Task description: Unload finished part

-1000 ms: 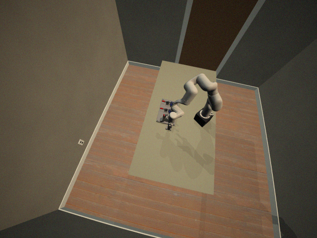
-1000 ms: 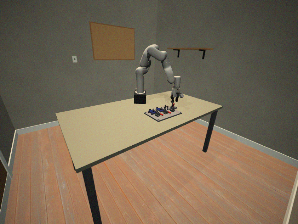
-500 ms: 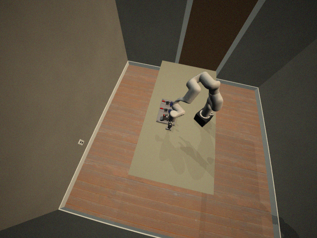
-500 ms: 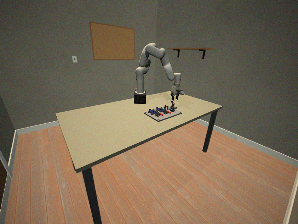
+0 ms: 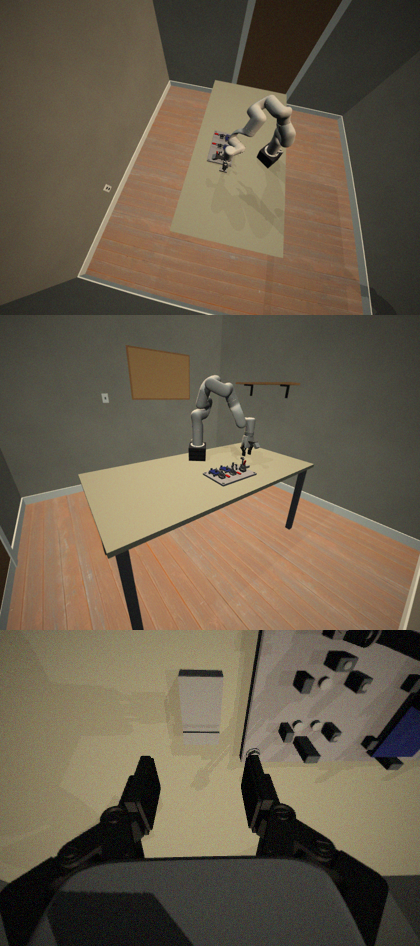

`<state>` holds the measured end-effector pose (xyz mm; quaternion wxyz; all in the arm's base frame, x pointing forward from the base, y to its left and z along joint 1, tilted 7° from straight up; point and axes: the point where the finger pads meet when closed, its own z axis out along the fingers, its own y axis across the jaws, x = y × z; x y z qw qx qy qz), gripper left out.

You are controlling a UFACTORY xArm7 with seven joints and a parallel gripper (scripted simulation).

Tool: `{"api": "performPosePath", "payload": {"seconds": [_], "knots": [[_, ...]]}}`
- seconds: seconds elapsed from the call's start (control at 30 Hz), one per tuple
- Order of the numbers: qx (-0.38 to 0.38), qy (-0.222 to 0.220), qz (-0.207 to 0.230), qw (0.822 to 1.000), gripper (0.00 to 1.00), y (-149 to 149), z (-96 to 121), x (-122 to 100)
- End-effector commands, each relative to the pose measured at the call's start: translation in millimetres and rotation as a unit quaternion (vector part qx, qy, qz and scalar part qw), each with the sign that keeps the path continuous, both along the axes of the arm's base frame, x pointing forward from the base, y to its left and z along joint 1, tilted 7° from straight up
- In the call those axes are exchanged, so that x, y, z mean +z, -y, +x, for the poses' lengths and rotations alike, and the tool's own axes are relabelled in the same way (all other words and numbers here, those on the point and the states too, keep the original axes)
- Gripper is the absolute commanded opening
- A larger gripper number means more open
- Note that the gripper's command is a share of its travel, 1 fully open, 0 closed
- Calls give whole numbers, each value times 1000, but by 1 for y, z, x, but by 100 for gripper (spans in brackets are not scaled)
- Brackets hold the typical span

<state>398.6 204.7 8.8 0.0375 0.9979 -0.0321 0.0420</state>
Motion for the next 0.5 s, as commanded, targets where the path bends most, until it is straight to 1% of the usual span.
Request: {"api": "performPosePath", "payload": {"seconds": [0.0,0.2,0.43,0.47], "knots": [[0,2,1,1000,69,-1,1,2],[0,2,1,1000,69,-1,1,8],[0,2,1,1000,69,-3,-1,26],[0,2,1,1000,69,-3,-1,26]]}}
